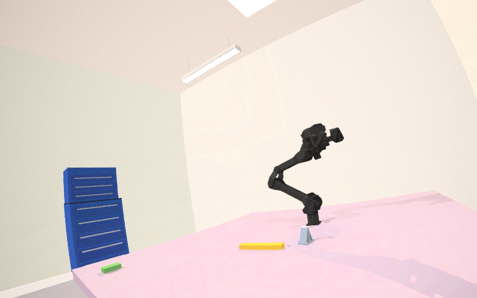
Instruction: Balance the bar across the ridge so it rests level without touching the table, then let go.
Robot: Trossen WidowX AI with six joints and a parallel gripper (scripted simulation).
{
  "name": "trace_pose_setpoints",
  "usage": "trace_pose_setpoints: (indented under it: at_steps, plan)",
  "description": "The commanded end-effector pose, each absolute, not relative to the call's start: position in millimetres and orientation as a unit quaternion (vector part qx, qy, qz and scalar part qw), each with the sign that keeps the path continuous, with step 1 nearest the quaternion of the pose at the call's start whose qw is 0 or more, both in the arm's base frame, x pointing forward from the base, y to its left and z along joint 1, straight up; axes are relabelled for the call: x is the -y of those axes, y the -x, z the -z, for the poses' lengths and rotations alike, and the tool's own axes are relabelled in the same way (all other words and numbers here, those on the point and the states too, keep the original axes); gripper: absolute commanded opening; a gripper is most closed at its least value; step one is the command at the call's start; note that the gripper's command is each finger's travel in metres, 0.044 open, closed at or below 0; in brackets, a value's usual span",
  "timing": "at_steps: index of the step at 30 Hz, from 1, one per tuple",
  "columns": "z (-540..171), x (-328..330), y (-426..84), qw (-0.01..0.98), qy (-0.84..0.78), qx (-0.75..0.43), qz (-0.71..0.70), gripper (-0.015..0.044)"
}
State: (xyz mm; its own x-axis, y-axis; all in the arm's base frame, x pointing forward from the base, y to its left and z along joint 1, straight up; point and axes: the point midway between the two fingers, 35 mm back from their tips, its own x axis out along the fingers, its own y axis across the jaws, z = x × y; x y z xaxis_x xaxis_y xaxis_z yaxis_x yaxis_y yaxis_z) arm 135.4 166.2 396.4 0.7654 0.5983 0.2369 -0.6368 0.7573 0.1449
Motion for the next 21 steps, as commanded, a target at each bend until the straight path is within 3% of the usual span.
trace_pose_setpoints:
  at_steps: [1, 21]
  plan:
    - [-392.5, -171.7, -144.7, 0.939, -0.103, 0.069, -0.321, 0.0315]
    - [-353.2, -183.9, -213.0, 0.967, -0.083, -0.070, -0.232, 0.0315]
